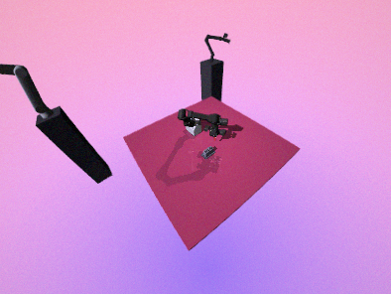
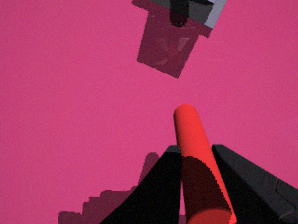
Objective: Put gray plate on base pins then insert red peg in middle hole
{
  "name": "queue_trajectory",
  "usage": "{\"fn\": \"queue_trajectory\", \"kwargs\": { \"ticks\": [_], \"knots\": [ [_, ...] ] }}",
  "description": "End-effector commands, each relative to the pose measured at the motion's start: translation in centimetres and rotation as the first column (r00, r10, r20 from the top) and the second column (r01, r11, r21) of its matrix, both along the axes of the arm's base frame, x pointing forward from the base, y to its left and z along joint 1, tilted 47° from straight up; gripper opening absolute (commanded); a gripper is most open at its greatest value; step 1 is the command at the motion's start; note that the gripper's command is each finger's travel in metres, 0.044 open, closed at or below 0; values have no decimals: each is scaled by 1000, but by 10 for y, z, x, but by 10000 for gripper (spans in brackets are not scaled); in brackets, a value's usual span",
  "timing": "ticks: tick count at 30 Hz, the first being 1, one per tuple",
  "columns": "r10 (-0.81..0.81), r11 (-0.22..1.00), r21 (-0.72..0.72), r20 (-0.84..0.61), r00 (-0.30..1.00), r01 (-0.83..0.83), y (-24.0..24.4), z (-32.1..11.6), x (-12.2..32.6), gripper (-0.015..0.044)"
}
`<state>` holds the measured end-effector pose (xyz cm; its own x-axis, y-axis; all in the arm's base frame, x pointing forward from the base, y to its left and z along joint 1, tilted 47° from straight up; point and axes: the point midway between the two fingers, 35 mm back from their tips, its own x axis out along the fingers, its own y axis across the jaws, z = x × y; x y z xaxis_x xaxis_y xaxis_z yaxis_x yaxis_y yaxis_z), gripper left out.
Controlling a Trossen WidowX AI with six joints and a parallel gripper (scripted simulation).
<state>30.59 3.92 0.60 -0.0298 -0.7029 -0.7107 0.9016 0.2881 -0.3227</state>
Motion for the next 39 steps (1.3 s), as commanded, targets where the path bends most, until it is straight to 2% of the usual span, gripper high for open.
{"fn": "queue_trajectory", "kwargs": {
  "ticks": [1, 32, 39],
  "knots": [
    [2, 1000, -3, 4, 1000, -2, -9, 9, 6, 0],
    [-8, 999, -39, 11, 1000, 9, -77, 73, 29, 0],
    [-9, 999, -40, 11, 1000, 9, -78, 74, 29, 0]
  ]
}}
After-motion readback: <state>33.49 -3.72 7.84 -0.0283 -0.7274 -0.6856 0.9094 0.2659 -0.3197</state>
